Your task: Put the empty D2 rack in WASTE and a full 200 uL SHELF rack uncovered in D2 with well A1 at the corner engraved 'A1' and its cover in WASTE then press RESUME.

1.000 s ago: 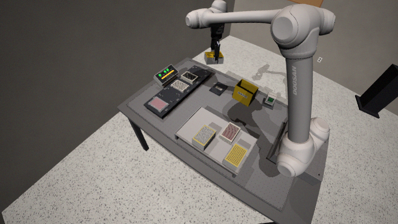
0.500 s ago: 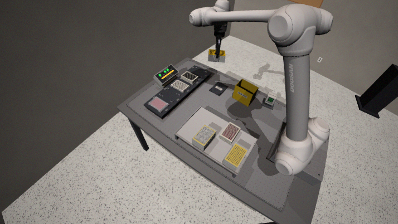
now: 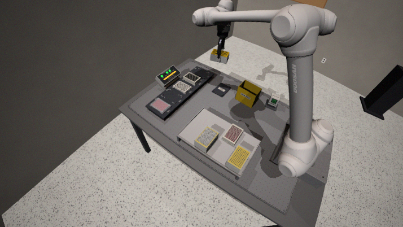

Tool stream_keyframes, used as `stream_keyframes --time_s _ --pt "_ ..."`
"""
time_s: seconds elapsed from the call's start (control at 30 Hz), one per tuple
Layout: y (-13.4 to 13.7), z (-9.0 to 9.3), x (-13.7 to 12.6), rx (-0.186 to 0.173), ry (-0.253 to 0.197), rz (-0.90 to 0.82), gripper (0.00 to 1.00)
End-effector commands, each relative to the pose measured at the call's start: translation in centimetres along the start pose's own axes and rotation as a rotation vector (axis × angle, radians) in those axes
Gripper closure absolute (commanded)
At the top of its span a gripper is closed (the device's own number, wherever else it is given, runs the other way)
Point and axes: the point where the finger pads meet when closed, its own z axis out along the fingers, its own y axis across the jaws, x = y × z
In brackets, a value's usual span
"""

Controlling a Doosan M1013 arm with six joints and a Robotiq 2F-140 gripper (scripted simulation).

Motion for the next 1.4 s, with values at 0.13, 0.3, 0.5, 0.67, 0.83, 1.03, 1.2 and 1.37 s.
stream_keyframes --time_s 0.13,0.3,0.5,0.67,0.83,1.03,1.2,1.37 --pt "0.0 0.0 0.0 0.0 0.0 0.143 1.0" --pt "0.0 0.0 0.0 0.0 0.0 0.203 1.0" --pt "0.0 0.0 0.0 0.0 0.0 0.323 1.0" --pt "0.5 0.0 1.4 0.0 0.0 0.368 1.0" --pt "0.9 0.0 2.9 0.0 0.0 0.368 1.0" --pt "1.8 0.0 5.7 0.0 0.0 0.368 1.0" --pt "2.6 0.0 8.1 0.0 0.0 0.368 1.0" --pt "3.2 0.0 10.0 0.0 0.0 0.368 1.0"
